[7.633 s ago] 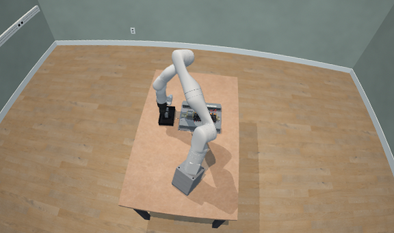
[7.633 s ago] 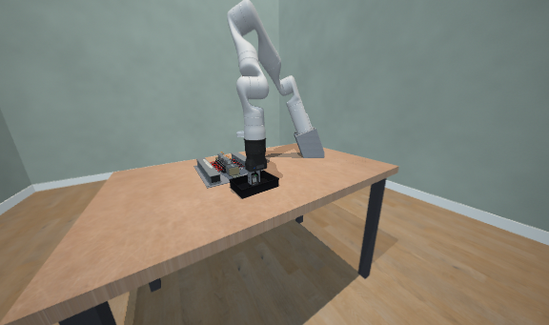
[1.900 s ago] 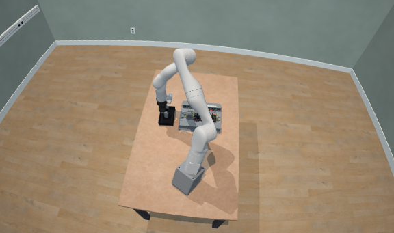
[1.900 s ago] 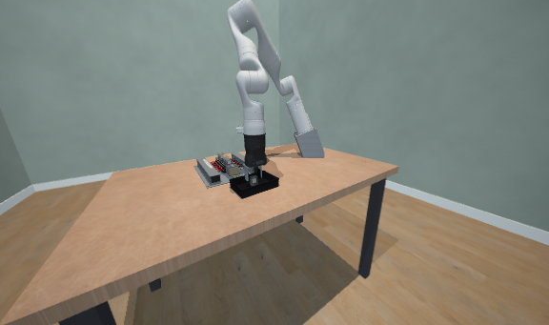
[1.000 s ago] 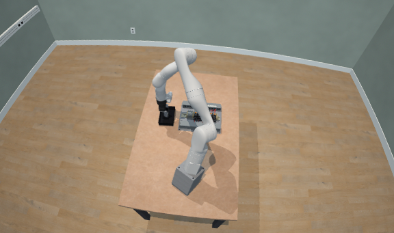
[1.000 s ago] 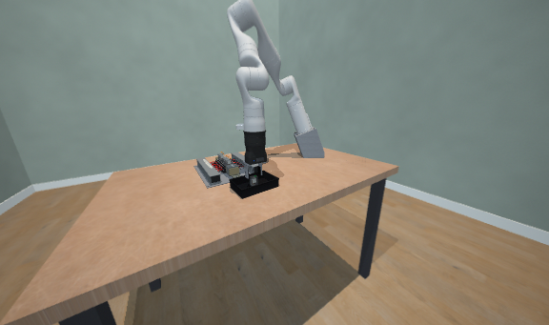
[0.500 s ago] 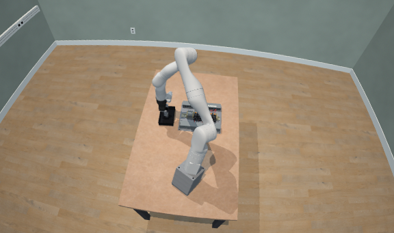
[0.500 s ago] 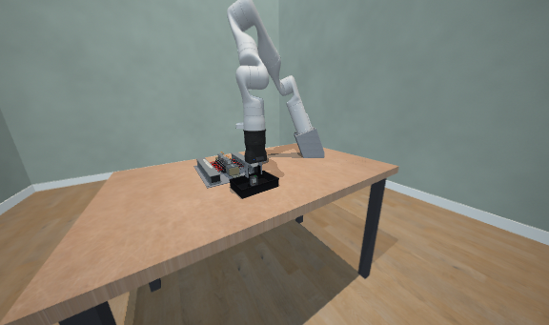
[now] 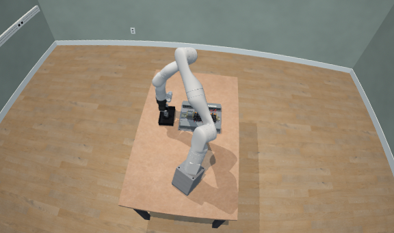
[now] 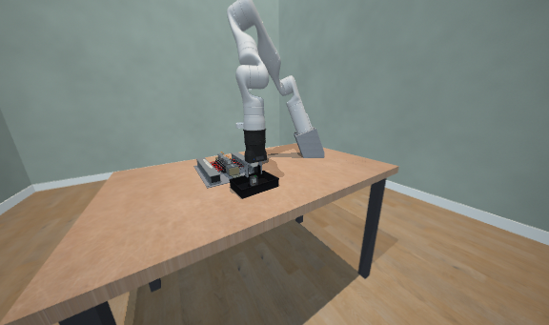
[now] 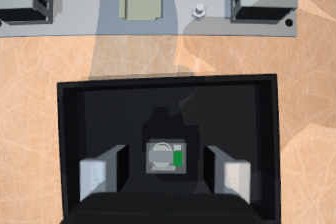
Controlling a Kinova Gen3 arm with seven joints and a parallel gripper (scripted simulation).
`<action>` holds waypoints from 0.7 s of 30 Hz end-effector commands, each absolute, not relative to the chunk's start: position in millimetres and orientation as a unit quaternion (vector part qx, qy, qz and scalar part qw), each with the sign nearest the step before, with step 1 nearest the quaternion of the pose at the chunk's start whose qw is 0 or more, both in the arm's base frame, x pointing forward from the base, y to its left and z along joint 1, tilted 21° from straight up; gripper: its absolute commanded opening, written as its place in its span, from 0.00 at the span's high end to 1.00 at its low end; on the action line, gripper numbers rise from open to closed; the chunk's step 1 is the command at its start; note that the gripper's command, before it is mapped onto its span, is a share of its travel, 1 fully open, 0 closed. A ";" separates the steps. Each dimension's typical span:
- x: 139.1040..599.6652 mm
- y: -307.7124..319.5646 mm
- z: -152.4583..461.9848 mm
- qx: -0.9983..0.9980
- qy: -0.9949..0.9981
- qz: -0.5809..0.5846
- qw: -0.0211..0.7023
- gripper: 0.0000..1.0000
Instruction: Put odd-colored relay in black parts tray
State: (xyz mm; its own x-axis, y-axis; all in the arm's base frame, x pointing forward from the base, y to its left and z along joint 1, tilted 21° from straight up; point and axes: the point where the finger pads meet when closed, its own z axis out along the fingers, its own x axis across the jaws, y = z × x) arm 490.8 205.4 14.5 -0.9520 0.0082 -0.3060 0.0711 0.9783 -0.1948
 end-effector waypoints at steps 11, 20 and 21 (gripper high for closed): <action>488.5 204.7 16.0 0.020 0.983 -0.103 0.152 0.02; 482.3 209.1 35.6 0.020 0.983 -0.103 0.152 0.02; 480.7 210.2 40.7 0.020 0.983 -0.103 0.152 0.02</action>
